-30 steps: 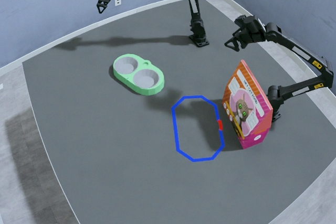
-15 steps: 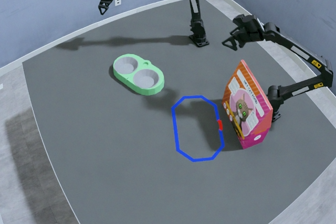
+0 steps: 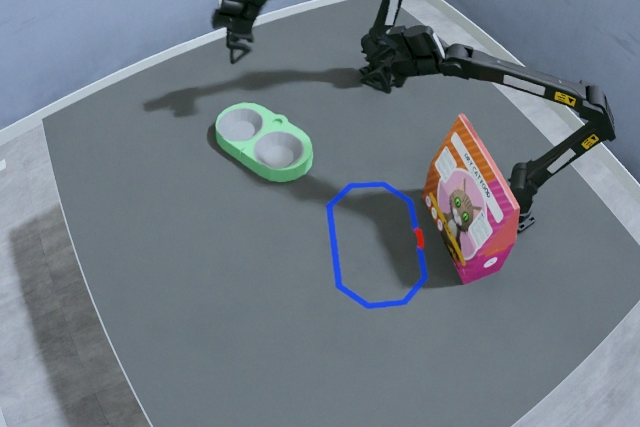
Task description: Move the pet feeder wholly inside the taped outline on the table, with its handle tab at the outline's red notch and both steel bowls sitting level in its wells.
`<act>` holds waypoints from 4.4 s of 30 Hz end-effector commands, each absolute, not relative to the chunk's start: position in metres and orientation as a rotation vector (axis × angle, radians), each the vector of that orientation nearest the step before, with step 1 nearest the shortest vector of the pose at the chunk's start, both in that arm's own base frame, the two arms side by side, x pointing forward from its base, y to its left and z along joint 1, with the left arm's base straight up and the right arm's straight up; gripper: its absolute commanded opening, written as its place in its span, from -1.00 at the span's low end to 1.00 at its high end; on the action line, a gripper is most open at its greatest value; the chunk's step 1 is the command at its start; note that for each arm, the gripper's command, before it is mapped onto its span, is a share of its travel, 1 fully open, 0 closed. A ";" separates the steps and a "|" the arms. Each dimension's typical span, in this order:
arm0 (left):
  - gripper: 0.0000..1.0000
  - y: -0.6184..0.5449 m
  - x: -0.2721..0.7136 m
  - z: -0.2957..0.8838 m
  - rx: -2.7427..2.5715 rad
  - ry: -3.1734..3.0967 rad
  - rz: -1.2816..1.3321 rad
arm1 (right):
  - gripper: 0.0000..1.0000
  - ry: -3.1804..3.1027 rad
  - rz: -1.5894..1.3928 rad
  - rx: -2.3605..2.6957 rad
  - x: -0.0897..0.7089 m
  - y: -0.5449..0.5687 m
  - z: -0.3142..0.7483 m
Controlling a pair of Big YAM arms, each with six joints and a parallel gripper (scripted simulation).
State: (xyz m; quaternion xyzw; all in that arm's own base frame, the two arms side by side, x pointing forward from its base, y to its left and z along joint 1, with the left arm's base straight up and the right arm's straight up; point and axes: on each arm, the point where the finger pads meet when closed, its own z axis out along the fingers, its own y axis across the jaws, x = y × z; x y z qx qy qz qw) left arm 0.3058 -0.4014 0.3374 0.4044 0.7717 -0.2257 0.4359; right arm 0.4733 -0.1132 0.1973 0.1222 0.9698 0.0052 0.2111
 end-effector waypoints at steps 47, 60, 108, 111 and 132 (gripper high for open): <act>1.00 -0.437 0.326 0.381 0.906 1.806 -0.601 | -0.25 2.516 -0.115 -1.059 0.430 0.088 0.107; 1.00 -0.437 0.326 0.381 0.906 1.806 -0.601 | -0.25 2.285 -0.071 -2.049 0.425 0.099 0.095; 1.00 -0.437 0.326 0.381 0.906 1.806 -0.601 | -0.64 1.908 0.295 -2.786 0.395 0.073 0.039; 1.00 -0.437 0.326 0.381 0.906 1.806 -0.601 | -0.72 1.913 0.295 -2.783 0.395 0.073 0.039; 1.00 -0.429 0.324 0.350 0.931 1.924 -0.550 | -0.79 2.017 0.276 -2.705 0.396 0.102 0.043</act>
